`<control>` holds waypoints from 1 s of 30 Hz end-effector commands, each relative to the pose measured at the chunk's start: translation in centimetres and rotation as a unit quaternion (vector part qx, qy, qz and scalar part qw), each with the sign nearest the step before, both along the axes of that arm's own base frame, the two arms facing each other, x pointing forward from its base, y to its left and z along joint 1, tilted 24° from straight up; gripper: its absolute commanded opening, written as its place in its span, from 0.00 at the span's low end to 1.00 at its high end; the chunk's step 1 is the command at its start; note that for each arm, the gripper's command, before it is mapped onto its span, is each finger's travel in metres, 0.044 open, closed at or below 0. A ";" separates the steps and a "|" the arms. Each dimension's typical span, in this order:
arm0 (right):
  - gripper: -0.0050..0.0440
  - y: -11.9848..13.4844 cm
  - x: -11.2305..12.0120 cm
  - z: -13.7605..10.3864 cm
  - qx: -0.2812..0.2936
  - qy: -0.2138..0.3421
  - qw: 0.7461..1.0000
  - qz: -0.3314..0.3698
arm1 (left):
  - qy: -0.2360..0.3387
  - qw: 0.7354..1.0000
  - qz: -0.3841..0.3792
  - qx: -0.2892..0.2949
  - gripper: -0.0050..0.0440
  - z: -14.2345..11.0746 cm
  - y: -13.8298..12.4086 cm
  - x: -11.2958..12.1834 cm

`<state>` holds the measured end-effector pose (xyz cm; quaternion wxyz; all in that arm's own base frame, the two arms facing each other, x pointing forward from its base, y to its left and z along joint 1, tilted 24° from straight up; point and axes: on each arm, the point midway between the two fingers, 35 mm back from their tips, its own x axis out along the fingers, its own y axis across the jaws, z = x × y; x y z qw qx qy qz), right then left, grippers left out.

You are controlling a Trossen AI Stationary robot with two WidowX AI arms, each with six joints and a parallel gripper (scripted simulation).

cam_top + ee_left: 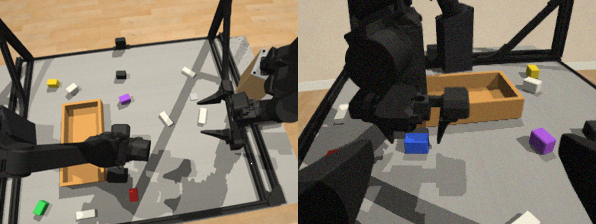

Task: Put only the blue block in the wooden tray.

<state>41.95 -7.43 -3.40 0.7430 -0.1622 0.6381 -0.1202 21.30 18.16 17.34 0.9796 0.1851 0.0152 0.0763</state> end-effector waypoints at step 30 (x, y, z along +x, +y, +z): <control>0.46 -0.3 -0.1 -1.3 0.002 0.007 1.000 0.000 | 0.000 1.000 -0.001 -0.001 0.92 0.0 -0.1 0.0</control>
